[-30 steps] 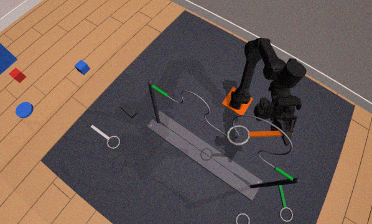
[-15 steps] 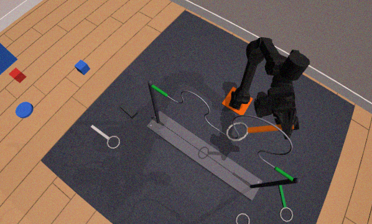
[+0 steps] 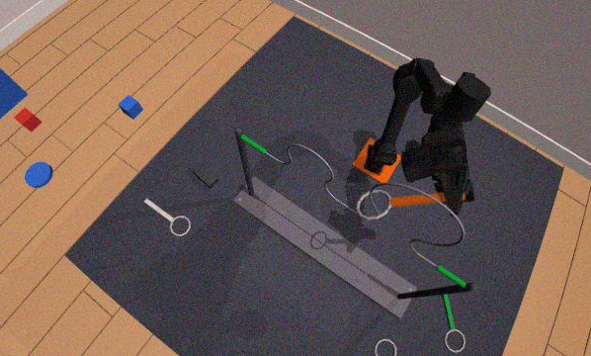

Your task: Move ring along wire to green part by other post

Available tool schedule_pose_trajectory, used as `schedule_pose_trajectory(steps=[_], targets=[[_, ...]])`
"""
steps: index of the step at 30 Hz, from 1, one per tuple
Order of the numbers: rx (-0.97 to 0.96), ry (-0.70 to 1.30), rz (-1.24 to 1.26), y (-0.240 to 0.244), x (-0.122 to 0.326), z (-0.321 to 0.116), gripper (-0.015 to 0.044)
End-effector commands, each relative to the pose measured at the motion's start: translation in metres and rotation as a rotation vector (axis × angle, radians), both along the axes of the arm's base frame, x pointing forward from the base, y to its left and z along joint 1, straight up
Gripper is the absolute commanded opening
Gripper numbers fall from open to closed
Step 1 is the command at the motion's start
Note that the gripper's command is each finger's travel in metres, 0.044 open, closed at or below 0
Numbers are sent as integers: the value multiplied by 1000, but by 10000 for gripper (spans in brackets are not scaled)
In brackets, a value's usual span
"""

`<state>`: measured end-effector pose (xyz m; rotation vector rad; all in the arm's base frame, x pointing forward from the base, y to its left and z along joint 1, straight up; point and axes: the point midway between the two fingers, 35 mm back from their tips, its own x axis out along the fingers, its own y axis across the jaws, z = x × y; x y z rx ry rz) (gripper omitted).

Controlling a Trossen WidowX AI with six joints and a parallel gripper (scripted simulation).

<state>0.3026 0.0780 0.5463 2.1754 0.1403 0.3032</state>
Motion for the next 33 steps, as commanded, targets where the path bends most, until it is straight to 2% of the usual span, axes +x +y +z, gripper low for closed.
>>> schedule_pose_trajectory(steps=[1, 33], targets=[[-34, 5, 1, 0, 1, 0, -150], [-408, 78, -3, 6, 2, -13, -150]])
